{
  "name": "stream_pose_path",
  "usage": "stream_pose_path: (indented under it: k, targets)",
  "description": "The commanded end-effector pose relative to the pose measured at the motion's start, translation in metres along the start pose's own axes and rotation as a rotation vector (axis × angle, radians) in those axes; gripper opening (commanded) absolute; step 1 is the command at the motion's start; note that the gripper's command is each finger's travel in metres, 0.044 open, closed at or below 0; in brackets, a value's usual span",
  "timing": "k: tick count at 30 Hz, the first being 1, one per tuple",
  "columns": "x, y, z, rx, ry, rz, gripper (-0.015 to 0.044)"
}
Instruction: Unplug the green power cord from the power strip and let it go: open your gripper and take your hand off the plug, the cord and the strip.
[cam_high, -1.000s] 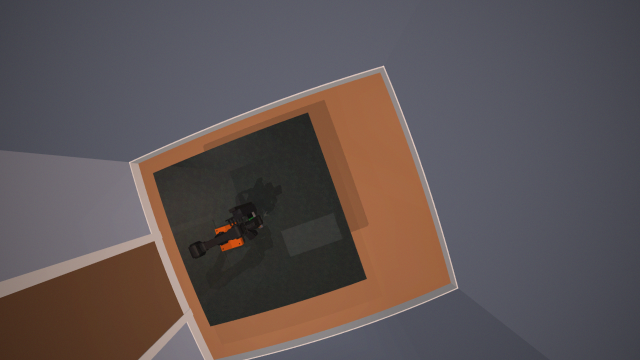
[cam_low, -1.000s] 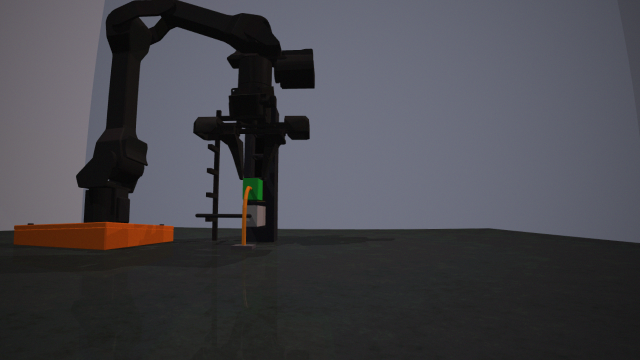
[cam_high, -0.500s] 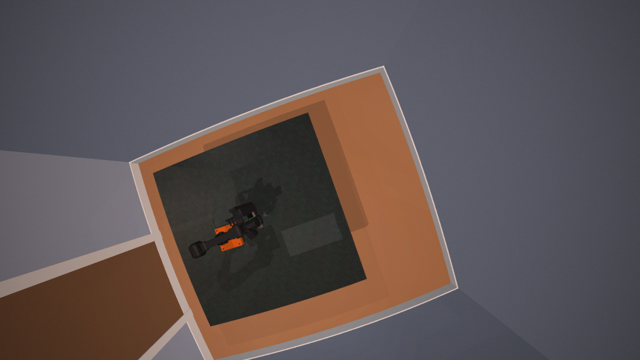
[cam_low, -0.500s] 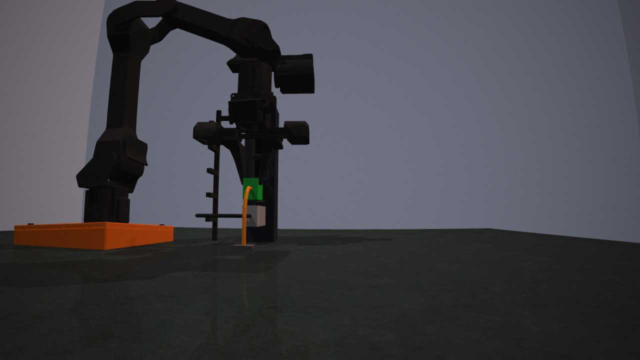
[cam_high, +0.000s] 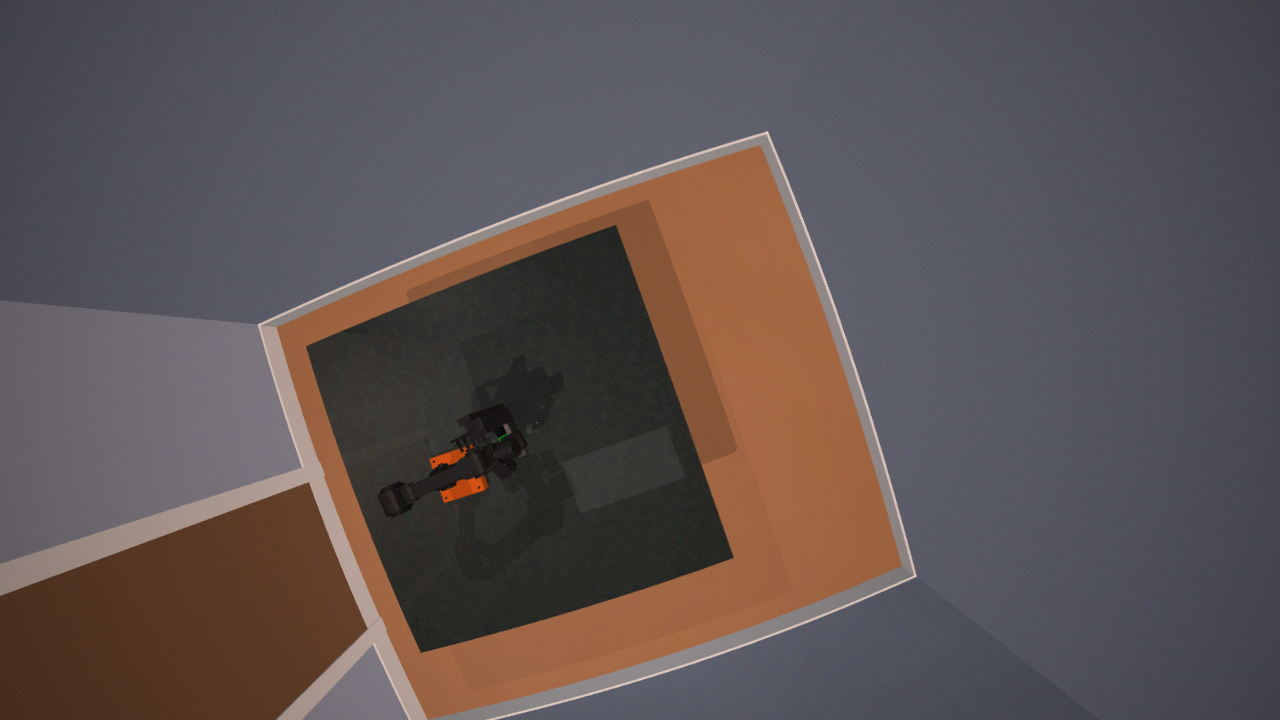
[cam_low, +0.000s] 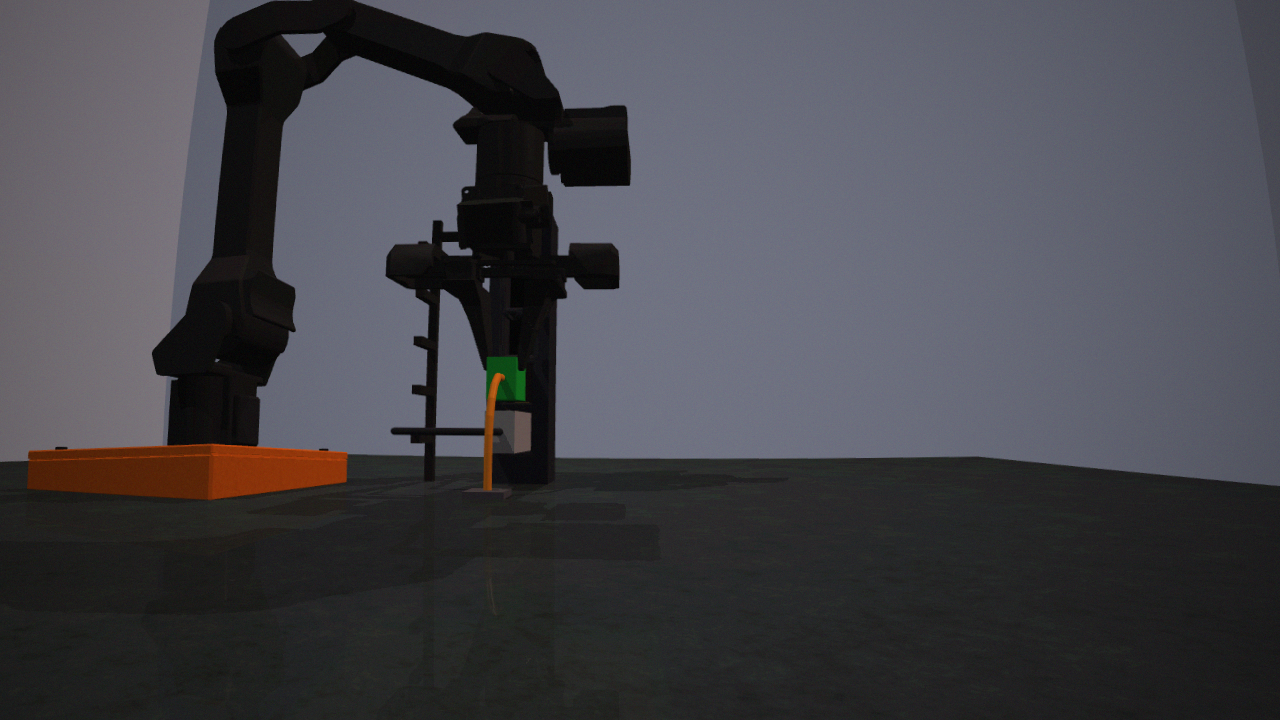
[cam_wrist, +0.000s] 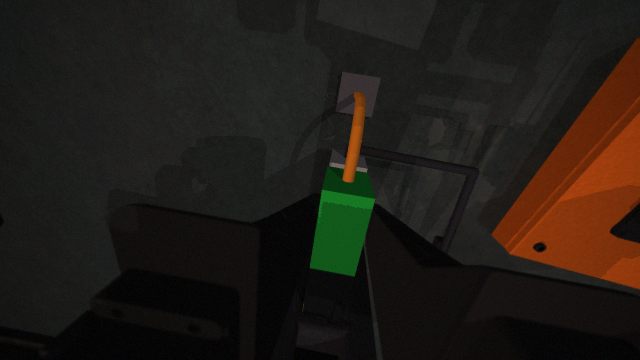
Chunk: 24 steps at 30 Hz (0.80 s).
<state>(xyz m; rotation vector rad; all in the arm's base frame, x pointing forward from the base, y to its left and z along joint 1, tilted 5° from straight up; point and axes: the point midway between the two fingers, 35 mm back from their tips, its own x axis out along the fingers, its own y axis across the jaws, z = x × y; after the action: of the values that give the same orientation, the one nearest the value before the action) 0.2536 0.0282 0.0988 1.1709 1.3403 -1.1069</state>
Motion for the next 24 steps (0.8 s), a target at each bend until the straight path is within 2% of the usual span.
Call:
stream_pose_path:
  k: [1, 23, 24]
  targets:
    - [-0.001, 0.001, 0.013, 0.006, -0.022, 0.003, 0.0]
    - [-0.003, -0.001, 0.049, 0.008, -0.024, 0.002, 0.0]
    - [-0.003, -0.001, 0.047, 0.009, -0.023, 0.002, 0.0026]
